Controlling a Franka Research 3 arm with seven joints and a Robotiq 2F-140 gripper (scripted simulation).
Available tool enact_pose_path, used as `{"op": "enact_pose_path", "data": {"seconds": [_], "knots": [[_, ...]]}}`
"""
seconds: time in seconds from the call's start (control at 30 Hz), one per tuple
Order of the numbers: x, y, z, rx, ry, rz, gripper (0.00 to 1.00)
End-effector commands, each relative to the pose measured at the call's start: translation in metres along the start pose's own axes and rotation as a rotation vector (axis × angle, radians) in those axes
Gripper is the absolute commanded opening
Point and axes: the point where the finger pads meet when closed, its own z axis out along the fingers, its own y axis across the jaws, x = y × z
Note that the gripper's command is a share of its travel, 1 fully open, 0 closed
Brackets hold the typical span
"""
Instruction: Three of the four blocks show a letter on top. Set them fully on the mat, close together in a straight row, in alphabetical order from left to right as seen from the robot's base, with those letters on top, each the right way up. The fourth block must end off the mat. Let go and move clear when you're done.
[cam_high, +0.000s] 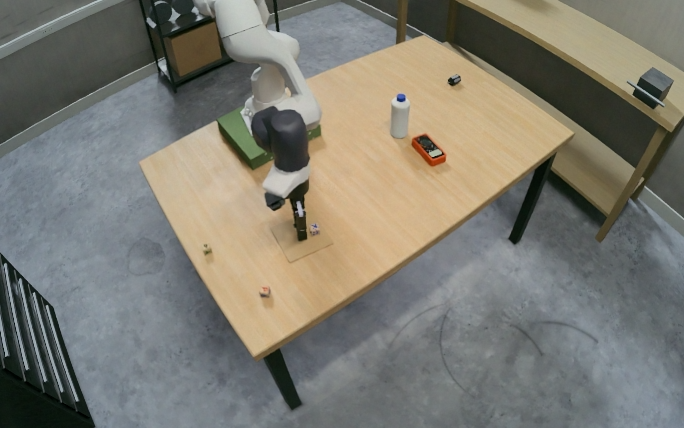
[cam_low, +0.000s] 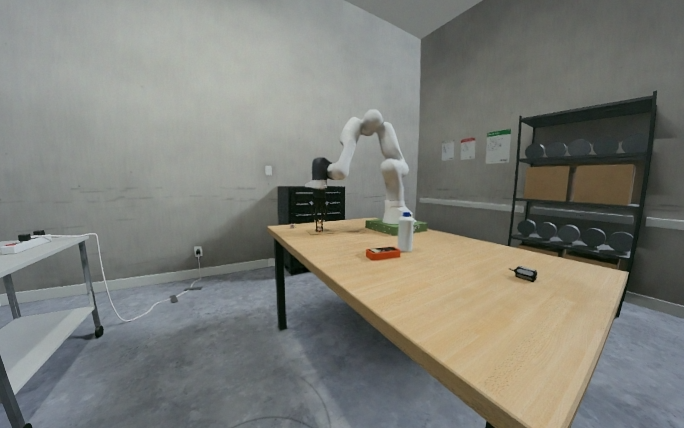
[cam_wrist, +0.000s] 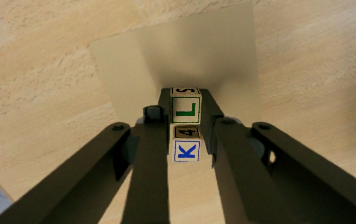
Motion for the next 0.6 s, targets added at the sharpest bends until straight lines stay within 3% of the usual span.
{"op": "enact_pose_path", "data": {"seconds": [0.0,0.57], "knots": [[-0.0003,-0.0006,0.0,0.0,-0.001,0.008,0.22],[-0.0011,0.0013,0.0,0.0,-0.001,0.007,0.22]]}}
